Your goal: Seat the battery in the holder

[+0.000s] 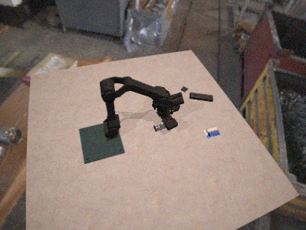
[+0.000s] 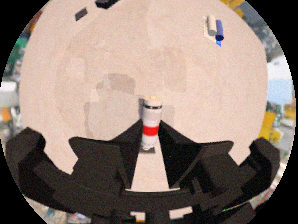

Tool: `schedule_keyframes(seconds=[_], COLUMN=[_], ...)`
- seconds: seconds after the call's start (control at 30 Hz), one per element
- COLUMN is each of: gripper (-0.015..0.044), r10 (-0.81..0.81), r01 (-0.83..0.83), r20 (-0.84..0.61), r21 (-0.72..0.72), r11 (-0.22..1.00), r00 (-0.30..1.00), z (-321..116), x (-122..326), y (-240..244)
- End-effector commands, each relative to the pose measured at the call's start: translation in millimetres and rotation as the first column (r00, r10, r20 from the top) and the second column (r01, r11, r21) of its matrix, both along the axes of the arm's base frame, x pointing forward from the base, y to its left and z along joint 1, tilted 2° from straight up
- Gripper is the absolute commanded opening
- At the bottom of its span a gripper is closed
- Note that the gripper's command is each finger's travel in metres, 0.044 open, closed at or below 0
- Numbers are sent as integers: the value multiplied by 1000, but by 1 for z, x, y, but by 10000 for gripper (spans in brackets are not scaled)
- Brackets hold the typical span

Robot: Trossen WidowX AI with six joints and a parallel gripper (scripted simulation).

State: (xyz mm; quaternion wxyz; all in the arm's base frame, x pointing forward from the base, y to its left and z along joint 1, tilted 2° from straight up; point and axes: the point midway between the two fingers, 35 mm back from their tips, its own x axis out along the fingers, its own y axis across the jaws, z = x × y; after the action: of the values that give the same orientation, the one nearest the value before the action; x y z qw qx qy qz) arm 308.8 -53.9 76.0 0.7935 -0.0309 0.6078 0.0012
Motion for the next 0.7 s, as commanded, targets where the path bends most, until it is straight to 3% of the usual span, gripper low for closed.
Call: schedule_keyframes(seconds=[0.0,0.67], gripper=[71,71], r10=[5,6], r01=[-5,-7], r20=[16,122], r21=[2,7], r11=[1000,1000], r00=[1000,992], z=[-5,-14], x=[-3,-6], y=[1,0])
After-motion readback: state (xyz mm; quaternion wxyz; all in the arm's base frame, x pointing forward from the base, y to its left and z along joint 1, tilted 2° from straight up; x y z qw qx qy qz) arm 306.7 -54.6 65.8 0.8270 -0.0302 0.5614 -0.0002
